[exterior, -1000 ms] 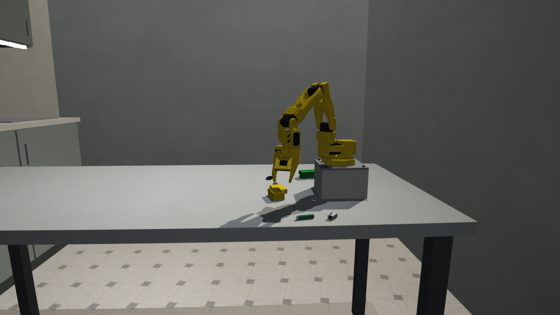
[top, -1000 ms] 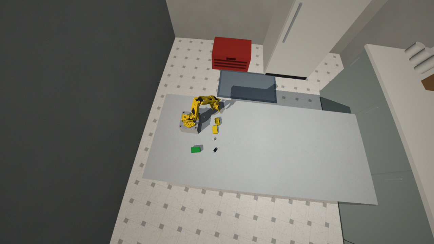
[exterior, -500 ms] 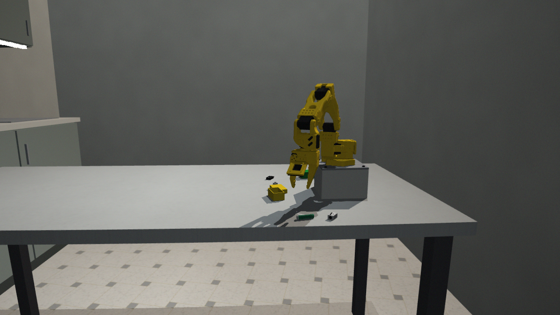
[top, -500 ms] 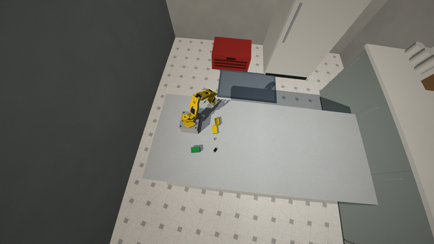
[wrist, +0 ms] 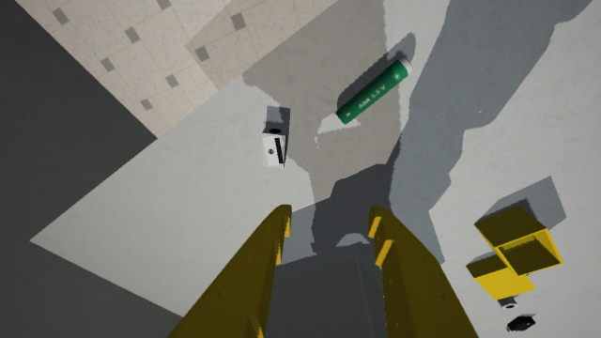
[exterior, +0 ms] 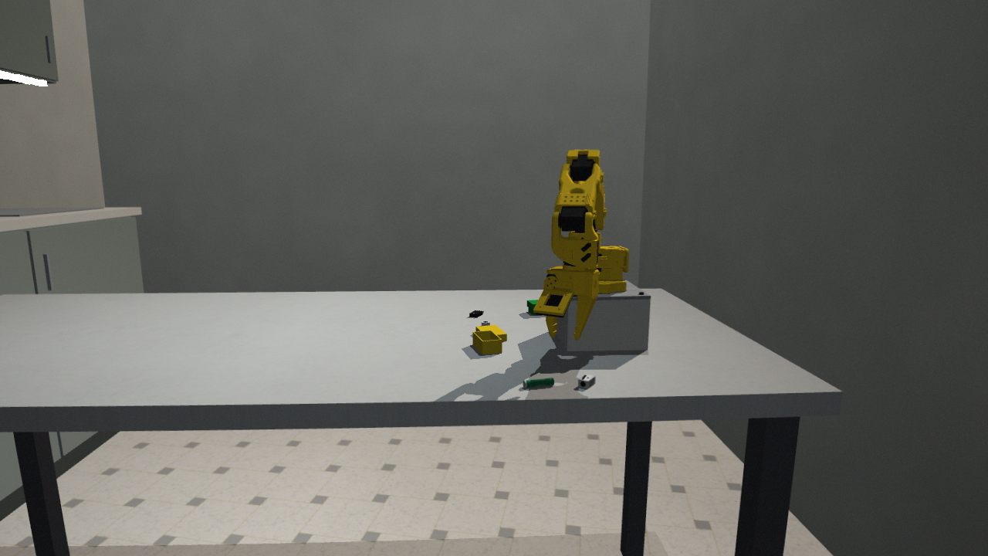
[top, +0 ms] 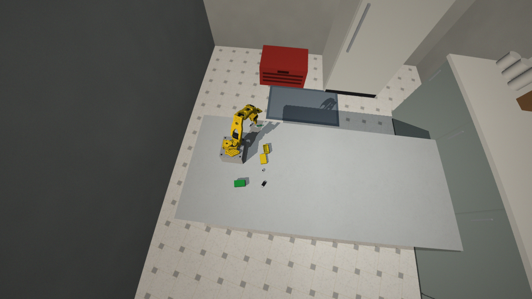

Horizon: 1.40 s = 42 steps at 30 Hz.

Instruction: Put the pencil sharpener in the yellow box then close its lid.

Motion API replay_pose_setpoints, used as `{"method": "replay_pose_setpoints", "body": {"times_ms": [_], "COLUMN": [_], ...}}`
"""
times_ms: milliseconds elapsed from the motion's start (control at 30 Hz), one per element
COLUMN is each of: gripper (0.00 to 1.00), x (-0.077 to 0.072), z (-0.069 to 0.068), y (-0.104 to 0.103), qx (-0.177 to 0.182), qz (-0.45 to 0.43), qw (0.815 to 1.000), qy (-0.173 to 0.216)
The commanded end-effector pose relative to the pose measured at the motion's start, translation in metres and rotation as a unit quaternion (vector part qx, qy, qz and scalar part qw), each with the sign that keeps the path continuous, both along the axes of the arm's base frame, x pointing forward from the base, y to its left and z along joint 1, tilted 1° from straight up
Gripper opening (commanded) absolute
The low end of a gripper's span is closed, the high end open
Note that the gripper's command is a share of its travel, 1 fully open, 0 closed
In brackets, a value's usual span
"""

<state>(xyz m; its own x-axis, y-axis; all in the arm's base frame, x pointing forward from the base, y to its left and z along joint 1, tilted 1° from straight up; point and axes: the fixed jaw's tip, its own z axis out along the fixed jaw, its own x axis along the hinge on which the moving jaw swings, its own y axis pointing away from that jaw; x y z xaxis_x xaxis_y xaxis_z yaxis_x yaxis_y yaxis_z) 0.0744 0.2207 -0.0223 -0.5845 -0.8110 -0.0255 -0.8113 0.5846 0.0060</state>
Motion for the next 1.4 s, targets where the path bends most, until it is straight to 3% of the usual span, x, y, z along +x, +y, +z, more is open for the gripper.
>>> {"method": "replay_pose_setpoints", "body": {"times_ms": [0,500,1367], "gripper": [0.19,0.18,0.18], "x": [-0.011,-0.027,-0.028], "z": [-0.002,-0.003,-0.007], "y": [0.005,0.013,0.012], "qx": [-0.010,-0.010,-0.010], "qz": [-0.015,-0.037,-0.038], "qw": [1.000,0.999,0.999], "qy": [0.005,0.005,0.005]}}
